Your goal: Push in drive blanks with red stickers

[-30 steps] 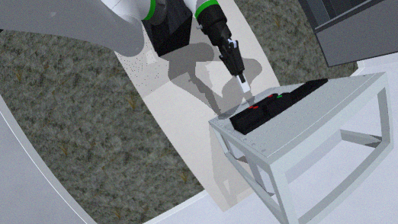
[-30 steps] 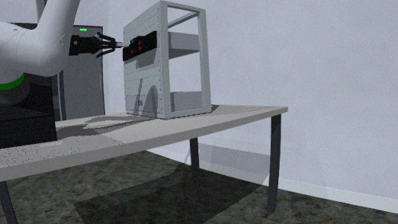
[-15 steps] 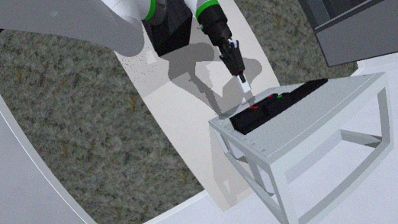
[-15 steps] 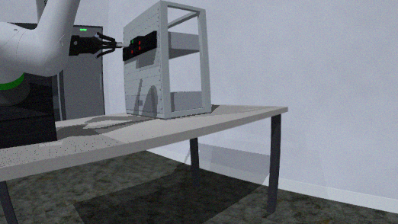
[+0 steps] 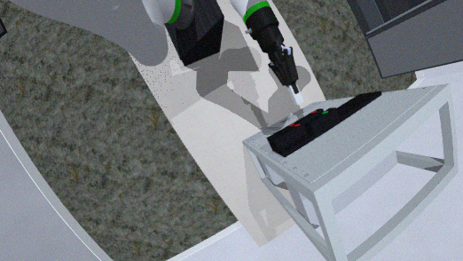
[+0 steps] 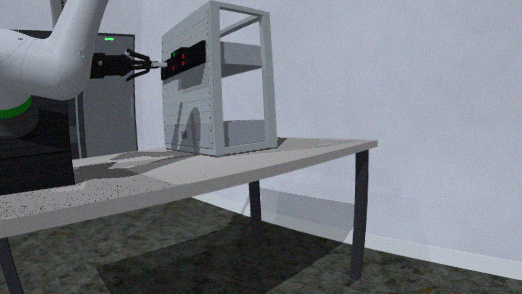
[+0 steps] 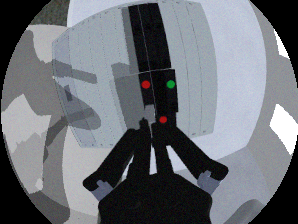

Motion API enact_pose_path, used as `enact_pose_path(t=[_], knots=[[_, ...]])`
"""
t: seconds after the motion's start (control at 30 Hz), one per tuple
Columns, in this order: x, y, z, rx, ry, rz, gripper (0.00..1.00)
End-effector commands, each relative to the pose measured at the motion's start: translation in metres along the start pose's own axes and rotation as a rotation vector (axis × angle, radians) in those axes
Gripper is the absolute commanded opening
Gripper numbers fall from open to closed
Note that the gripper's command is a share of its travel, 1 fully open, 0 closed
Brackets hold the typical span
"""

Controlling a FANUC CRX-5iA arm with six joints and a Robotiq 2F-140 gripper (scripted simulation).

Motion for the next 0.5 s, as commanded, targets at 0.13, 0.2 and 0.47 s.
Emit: enact_pose_path(t=[0.13, 0.2, 0.47], knots=[[-0.001, -0.005, -0.017, -0.002, 0.0, 0.001, 0.0], [-0.001, -0.005, -0.018, -0.002, 0.0, 0.001, 0.0], [-0.001, -0.036, -0.018, -0.002, 0.0, 0.001, 0.0]])
Point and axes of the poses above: the point where the finger pads meet when closed, its own y axis back along the fingers, its own x axis across the jaws, z = x × y, the point moved 1 cm from there along y, back along the fingers, and after that the axes turned 6 degrees about y, right-handed, at the moved point
